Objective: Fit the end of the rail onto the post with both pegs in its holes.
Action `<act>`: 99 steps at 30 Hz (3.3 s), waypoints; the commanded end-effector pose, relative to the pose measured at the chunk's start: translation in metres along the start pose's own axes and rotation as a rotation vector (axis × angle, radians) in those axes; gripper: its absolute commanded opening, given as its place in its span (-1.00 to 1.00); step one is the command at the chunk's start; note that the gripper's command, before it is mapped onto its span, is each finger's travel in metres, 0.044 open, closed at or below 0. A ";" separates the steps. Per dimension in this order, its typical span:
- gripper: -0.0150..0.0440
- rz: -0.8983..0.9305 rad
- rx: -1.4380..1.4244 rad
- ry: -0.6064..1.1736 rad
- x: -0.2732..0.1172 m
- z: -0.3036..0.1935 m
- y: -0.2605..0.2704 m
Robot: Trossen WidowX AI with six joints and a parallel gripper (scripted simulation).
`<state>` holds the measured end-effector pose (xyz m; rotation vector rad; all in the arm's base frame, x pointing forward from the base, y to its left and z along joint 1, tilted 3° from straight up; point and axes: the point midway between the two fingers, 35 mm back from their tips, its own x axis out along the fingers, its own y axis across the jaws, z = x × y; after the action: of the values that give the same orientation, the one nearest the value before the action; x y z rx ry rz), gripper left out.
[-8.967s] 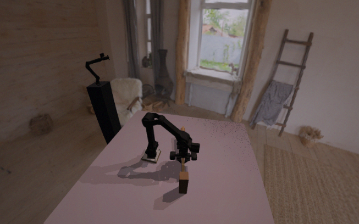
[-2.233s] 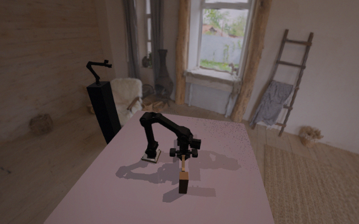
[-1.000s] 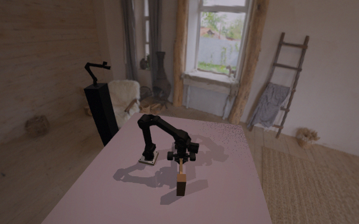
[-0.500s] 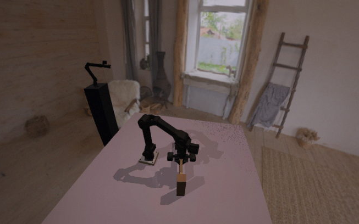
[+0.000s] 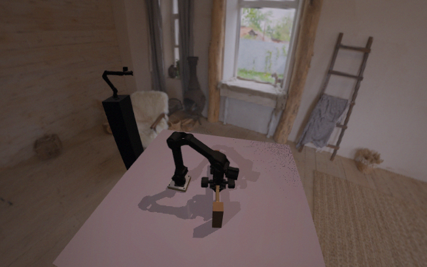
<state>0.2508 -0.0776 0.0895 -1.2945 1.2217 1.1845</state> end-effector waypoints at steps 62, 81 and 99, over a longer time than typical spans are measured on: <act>-0.49 -0.010 -0.003 -0.006 0.000 -0.019 -0.001; -0.49 -0.010 -0.003 -0.005 -0.001 -0.025 -0.001; -0.49 -0.010 -0.003 -0.004 -0.001 -0.030 -0.001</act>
<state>0.2514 -0.1054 0.0904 -1.2908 1.2135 1.1859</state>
